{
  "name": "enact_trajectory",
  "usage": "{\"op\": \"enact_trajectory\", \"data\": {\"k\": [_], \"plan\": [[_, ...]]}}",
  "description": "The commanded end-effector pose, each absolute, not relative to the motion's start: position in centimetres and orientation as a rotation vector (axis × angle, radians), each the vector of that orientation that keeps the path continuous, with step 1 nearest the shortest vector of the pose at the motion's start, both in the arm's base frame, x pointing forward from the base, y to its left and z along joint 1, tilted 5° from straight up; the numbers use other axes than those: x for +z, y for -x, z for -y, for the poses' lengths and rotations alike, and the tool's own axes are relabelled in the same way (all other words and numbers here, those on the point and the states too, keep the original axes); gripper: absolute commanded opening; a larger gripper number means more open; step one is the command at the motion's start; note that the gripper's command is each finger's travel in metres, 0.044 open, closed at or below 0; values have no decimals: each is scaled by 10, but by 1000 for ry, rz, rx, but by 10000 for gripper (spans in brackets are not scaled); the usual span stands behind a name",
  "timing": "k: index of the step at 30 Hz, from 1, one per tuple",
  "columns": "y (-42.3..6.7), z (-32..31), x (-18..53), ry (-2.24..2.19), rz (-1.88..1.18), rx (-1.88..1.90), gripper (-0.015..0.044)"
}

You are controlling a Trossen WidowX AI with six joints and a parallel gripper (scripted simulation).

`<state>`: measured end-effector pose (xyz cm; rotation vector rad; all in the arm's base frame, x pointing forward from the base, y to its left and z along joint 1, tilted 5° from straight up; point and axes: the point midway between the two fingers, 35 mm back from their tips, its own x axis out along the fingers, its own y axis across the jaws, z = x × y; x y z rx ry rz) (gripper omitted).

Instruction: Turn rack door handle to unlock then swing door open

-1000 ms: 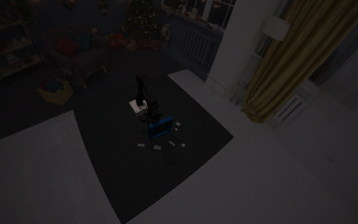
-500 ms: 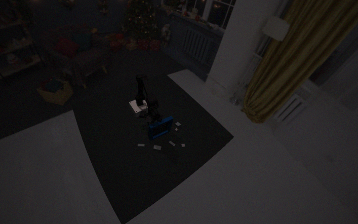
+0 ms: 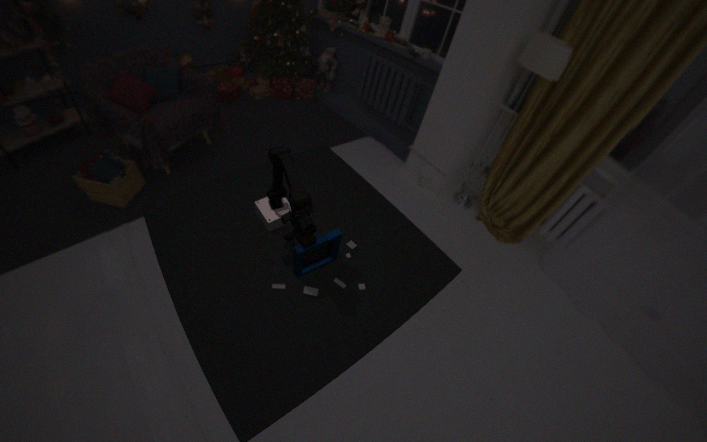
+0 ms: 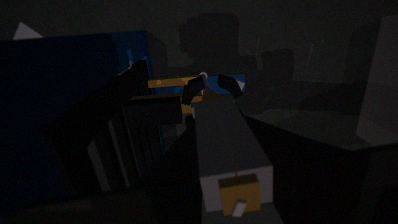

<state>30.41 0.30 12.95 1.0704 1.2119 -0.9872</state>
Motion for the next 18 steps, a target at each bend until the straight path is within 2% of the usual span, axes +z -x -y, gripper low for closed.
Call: {"op": "enact_trajectory", "data": {"k": [1, 7, 16, 18], "plan": [[-304, -3, 129, -1204, -1142, -1106, 21], [-304, -3, 129, -1404, -1019, -1285, 21], [-304, -3, 129, -1410, -1015, -1290, 21], [-304, -3, 129, -1410, -1015, -1290, 74]]}}
